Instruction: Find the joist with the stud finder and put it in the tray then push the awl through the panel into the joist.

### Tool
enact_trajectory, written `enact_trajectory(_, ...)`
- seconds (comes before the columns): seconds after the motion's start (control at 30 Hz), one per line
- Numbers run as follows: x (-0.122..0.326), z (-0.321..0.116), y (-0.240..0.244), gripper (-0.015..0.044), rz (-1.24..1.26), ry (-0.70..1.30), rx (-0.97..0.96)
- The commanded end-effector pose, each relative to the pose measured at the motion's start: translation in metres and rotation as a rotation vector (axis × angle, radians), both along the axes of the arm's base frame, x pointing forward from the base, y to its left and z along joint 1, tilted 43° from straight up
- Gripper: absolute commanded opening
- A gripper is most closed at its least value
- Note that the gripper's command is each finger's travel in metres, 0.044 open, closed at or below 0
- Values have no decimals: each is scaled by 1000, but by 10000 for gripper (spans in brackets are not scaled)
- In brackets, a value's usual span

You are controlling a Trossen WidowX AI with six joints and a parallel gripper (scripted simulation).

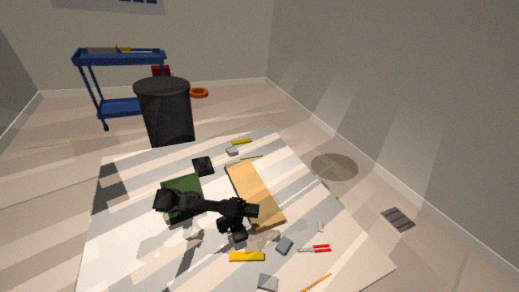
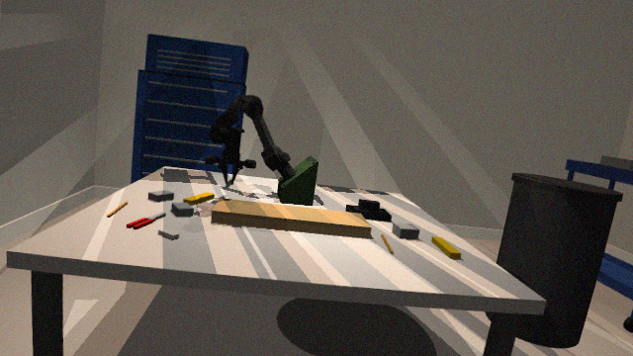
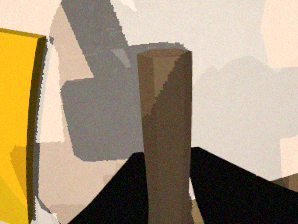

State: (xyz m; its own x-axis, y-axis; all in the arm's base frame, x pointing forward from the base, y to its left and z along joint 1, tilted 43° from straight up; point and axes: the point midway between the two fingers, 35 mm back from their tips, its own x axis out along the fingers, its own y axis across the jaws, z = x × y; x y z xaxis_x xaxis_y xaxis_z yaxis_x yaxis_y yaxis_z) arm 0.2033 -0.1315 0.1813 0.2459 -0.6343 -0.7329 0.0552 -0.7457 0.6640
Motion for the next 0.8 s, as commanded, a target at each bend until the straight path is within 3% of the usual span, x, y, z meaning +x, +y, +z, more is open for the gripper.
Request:
enact_trajectory(0.0,-5,17,11,0,-1,-16,-9)
enact_trajectory(0.4,-18,40,29,0,28,-10,-17)
enact_trajectory(0.77,-8,31,35,0,301,68,-3)
